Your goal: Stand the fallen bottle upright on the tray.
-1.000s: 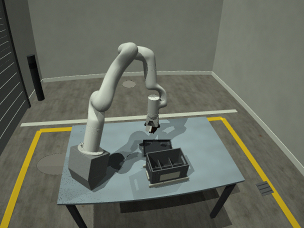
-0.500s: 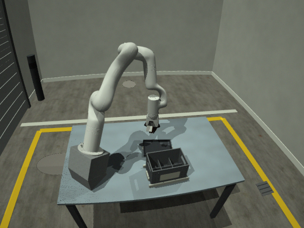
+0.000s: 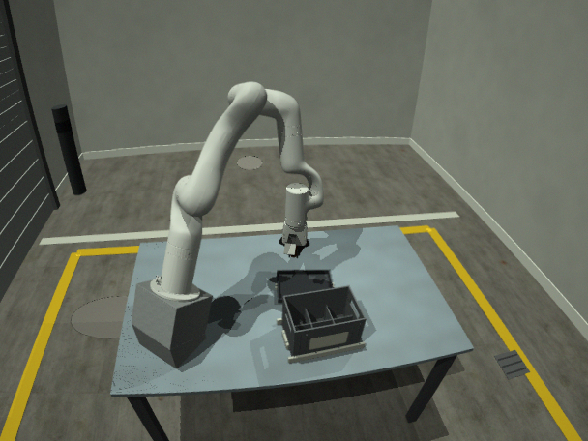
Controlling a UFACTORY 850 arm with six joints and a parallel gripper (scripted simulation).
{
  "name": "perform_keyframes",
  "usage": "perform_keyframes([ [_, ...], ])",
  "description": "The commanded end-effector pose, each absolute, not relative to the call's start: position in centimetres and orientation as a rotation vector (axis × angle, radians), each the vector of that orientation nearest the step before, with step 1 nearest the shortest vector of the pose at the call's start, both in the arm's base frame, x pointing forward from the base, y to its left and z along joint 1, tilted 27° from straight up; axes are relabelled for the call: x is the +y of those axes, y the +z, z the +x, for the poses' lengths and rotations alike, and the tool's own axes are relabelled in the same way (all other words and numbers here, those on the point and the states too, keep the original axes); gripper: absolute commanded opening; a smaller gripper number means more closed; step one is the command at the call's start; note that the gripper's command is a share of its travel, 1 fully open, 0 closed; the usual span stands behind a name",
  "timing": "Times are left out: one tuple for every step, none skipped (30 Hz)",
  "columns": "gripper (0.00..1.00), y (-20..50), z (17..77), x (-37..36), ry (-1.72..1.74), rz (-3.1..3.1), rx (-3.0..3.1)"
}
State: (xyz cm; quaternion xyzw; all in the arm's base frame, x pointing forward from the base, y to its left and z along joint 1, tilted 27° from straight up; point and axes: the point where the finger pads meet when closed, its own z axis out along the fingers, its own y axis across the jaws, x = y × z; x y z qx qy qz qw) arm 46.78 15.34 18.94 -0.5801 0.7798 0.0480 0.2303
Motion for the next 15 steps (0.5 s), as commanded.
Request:
perform_keyframes([
  [0.00, 19.01, 46.83, 15.34, 0.122, -1.623, 2.120],
  [0.00, 19.01, 46.83, 15.34, 0.117, -1.638, 2.108],
  [0.00, 19.01, 46.83, 15.34, 0.112, -1.654, 2.095],
  [0.00, 19.01, 46.83, 15.34, 0.107, -1.670, 2.081],
  [0.00, 19.01, 46.83, 15.34, 0.102, -1.687, 2.067],
  [0.00, 19.01, 46.83, 15.34, 0.097, -1.704, 2.053],
  [0.00, 19.01, 46.83, 15.34, 0.092, -1.720, 2.039],
  [0.00, 19.01, 46.83, 15.34, 0.087, -1.735, 2.026],
  [0.00, 19.01, 46.83, 15.34, 0.082, -1.750, 2.013],
  [0.00, 19.01, 46.83, 15.34, 0.077, -1.763, 2.000],
  [0.00, 19.01, 46.83, 15.34, 0.073, -1.775, 1.989],
  [0.00, 19.01, 46.83, 15.34, 0.070, -1.786, 1.980],
  [0.00, 19.01, 46.83, 15.34, 0.067, -1.795, 1.971],
  [0.00, 19.01, 46.83, 15.34, 0.065, -1.802, 1.964],
  [0.00, 19.01, 46.83, 15.34, 0.063, -1.808, 1.959],
])
